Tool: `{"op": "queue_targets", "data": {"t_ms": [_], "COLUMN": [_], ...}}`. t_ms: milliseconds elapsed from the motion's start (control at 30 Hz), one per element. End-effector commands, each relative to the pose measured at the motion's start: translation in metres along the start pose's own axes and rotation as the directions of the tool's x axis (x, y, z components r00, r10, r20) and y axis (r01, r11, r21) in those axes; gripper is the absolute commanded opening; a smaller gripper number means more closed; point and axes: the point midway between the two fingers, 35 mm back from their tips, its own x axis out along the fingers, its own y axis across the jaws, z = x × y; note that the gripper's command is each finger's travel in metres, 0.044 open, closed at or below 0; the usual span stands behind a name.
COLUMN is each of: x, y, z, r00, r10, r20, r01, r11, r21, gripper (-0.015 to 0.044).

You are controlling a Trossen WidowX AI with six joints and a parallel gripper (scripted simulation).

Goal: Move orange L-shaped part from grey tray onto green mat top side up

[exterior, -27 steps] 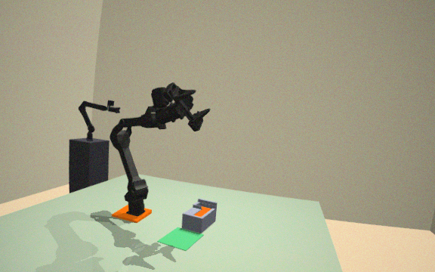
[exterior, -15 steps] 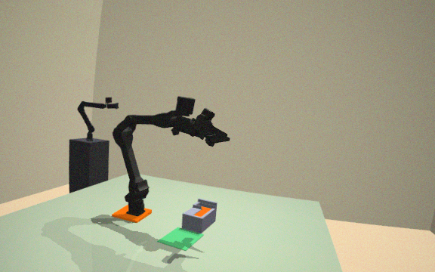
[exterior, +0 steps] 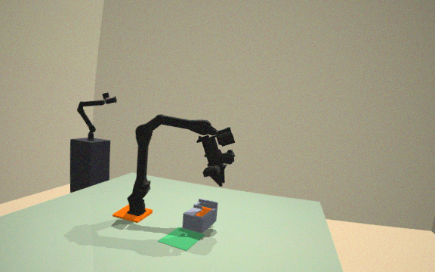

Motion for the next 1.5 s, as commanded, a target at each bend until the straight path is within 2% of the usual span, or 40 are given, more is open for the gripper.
{"op": "queue_targets", "data": {"t_ms": [0,300,600,1467], "x": [0.019,0.021,0.086,0.116], "y": [0.029,0.03,0.021,0.016], "z": [-0.059,-0.061,-0.086,-0.097], "r00": [0.932,0.927,0.927,0.927], "r10": [-0.121,-0.127,-0.127,-0.127], "r20": [-0.34,-0.352,-0.352,-0.352], "r01": [0.156,0.164,0.164,0.165], "r11": [0.985,0.983,0.983,0.983], "r21": [0.078,0.078,0.078,0.078], "gripper": [0.018,0.018,0.018,0.018]}}
